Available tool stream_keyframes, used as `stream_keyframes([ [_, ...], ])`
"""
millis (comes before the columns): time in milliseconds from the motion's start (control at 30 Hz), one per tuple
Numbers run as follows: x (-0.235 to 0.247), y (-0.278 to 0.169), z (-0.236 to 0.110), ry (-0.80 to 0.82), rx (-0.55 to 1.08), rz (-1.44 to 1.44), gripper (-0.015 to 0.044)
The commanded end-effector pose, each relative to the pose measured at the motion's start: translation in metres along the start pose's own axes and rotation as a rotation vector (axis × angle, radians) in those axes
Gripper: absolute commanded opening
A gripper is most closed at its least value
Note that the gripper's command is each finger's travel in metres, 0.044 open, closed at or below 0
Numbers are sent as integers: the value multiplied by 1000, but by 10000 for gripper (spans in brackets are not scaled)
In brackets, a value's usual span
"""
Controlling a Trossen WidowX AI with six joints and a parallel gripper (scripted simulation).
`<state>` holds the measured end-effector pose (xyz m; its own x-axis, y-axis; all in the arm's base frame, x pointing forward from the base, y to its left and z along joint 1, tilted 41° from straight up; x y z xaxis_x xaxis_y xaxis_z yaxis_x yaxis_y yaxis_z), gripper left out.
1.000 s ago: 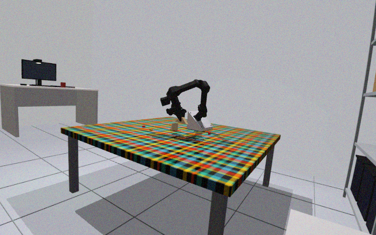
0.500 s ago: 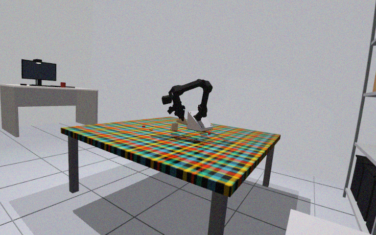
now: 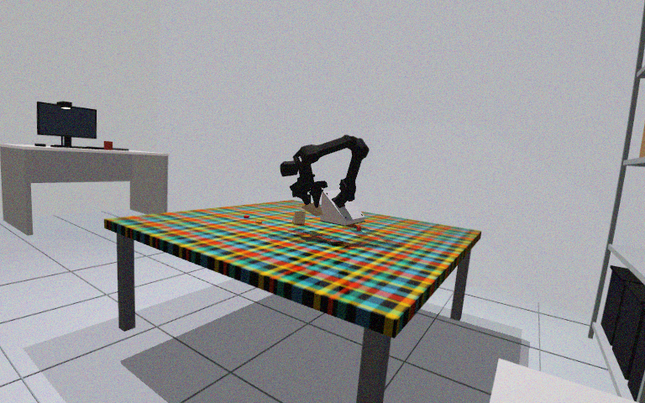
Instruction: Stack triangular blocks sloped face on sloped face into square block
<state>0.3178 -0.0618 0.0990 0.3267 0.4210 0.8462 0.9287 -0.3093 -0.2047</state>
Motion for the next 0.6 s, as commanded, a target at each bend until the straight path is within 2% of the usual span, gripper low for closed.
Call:
stream_keyframes([
  [0, 1, -2, 0, -22, -5, -113, 0],
  [567, 8, -3, -1, -125, -25, -681, 0],
])
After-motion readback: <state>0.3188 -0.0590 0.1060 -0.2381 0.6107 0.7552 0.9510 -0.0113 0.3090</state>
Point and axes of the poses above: the point midway between the two fingers, 35 mm back from their tips, its own z axis out along the fingers, its own x axis across the jaws, y = z × x, the point moved 4 cm from there along -z, back along the fingers, and after that the axes turned 1 degree about z, right-handed, at the moved point
